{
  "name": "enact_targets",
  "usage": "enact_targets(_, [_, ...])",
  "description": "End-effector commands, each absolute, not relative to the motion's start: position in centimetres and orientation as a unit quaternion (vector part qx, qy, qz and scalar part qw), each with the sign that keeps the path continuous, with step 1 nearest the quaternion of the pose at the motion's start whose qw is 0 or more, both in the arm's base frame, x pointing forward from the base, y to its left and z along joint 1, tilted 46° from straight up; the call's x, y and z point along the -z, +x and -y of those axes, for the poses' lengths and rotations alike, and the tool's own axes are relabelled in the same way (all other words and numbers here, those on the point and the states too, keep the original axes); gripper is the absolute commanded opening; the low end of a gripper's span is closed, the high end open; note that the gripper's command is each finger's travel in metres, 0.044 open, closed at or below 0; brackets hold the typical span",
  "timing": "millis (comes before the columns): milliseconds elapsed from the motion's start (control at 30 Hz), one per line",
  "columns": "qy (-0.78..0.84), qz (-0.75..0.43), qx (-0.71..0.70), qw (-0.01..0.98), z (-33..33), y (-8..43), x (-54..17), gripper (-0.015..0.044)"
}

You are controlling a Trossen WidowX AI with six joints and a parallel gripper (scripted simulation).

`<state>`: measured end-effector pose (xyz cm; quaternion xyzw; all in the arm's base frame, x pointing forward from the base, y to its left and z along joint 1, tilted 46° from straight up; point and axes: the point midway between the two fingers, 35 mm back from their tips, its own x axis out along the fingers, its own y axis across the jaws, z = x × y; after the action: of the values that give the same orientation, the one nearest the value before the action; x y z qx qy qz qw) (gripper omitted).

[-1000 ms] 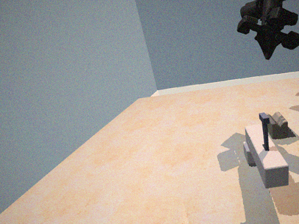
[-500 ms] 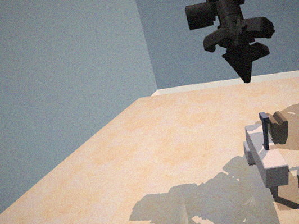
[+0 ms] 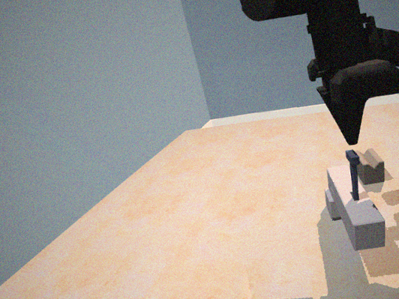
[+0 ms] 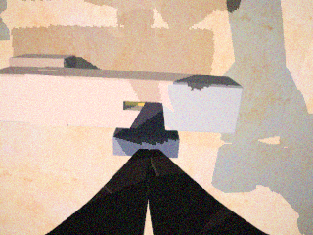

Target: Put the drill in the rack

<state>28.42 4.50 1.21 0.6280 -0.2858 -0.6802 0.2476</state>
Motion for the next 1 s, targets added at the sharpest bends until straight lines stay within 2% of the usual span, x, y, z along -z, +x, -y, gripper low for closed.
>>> enact_targets(0, [0.628,0.286,0.68,0.249,-4.5,28.4,-1.2,0.0])
enact_targets(967, [0.627,0.287,0.676,0.26,-3.3,28.1,-0.1,0.0])
